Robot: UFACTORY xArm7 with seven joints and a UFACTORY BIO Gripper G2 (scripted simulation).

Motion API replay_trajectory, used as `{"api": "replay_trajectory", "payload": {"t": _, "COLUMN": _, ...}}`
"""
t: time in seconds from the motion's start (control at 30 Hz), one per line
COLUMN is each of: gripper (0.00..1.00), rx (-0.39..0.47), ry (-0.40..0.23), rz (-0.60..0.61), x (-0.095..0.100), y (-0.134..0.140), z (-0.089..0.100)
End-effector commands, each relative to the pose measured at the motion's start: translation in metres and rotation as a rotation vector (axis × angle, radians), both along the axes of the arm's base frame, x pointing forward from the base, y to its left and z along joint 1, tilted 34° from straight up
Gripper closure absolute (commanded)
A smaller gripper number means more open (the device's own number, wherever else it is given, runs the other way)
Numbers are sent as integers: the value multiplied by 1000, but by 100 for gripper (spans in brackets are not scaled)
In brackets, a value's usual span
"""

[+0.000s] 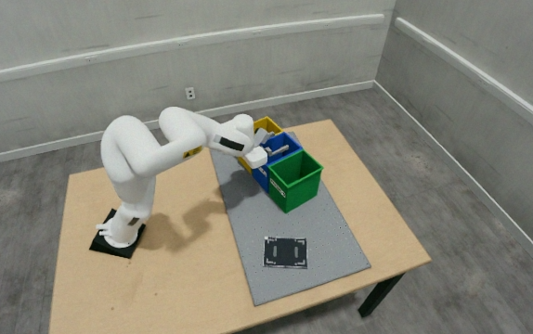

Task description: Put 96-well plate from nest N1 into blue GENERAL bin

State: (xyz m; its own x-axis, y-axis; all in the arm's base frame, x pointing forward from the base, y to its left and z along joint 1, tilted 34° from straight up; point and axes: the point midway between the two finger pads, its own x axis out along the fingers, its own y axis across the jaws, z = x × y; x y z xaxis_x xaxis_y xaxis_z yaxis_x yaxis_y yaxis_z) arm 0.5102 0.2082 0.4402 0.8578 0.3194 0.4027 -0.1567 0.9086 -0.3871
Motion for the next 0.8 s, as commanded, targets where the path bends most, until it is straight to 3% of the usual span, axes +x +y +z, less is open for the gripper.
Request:
{"api": "replay_trajectory", "payload": {"t": 0.0, "gripper": 82, "rx": 59, "ry": -37, "rz": -95, "x": -16, "y": -8, "z": 4}}
{"api": "replay_trajectory", "payload": {"t": 0.17, "gripper": 82, "rx": 135, "ry": -78, "rz": -223, "x": -37, "y": -21, "z": 7}}
{"api": "replay_trajectory", "payload": {"t": 0.77, "gripper": 82, "rx": 135, "ry": -78, "rz": -223, "x": -103, "y": -65, "z": 16}}
